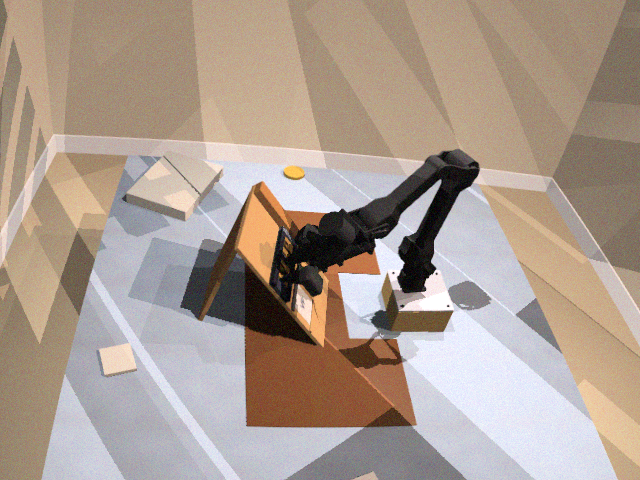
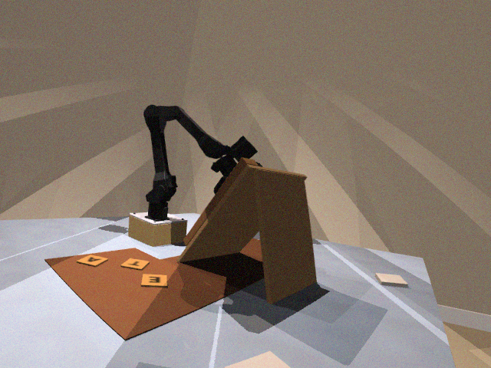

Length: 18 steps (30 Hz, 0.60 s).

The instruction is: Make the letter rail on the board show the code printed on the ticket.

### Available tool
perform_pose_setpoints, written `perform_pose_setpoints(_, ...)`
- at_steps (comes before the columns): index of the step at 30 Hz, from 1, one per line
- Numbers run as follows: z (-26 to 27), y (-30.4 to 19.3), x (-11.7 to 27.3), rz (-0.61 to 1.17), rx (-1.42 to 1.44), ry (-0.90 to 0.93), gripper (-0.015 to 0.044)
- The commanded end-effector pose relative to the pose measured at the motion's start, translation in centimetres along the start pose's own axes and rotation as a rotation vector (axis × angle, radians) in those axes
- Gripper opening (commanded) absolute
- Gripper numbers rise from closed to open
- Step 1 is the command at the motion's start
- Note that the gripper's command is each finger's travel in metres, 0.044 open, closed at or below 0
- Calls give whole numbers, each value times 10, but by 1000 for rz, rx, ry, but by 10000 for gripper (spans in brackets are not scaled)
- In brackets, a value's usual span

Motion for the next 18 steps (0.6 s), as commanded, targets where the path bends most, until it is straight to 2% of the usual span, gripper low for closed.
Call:
perform_pose_setpoints(1, -3, 1, 0, -3, 2, 4, 0)
perform_pose_setpoints(18, -13, 2, 0, -4, 3, 3, 0)
Point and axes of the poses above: the point midway between the two fingers, 35 mm back from their tips, its own x axis back along the fingers, its own z axis across the jaws, y = z × x, the point moved 7 cm from there along x, back along the fingers, and after that the axes turned 4 degrees about -x, right-handed, at the moved point
